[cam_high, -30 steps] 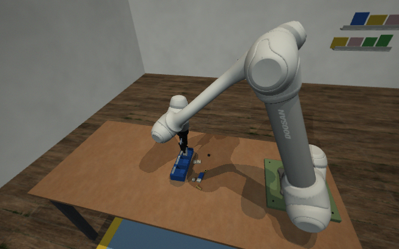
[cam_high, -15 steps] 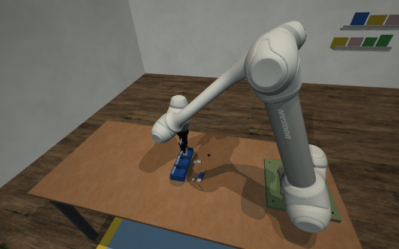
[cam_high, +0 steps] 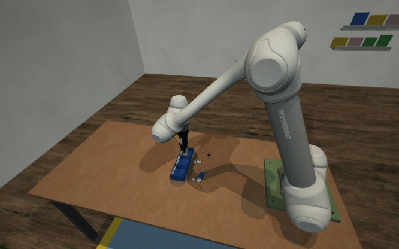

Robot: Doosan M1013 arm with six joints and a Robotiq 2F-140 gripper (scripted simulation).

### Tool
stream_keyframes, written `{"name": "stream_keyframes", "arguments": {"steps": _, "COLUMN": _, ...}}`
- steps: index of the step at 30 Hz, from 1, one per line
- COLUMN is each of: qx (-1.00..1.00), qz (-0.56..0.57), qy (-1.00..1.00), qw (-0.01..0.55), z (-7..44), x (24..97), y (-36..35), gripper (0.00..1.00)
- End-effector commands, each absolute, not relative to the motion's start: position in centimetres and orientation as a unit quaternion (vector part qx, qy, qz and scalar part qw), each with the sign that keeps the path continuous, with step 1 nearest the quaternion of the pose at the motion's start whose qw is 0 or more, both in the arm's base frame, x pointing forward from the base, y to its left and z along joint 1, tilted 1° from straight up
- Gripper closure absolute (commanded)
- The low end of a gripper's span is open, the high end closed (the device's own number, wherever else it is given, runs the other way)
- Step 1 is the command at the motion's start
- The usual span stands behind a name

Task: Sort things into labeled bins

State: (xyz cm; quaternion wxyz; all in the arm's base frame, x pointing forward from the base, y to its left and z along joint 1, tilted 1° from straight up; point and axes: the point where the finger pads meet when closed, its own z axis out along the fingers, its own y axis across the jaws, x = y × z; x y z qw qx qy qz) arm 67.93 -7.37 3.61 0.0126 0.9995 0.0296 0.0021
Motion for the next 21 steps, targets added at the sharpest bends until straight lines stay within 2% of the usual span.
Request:
{"name": "stream_keyframes", "arguments": {"steps": 1, "qx": 0.999, "qz": 0.002, "qy": 0.030, "qw": 0.013, "z": 3.6, "x": 67.9, "y": -7.4, "gripper": 0.95}}
{"name": "stream_keyframes", "arguments": {"steps": 21, "qx": 0.999, "qz": 0.002, "qy": 0.030, "qw": 0.013, "z": 4.7, "x": 67.9, "y": -7.3, "gripper": 0.95}}
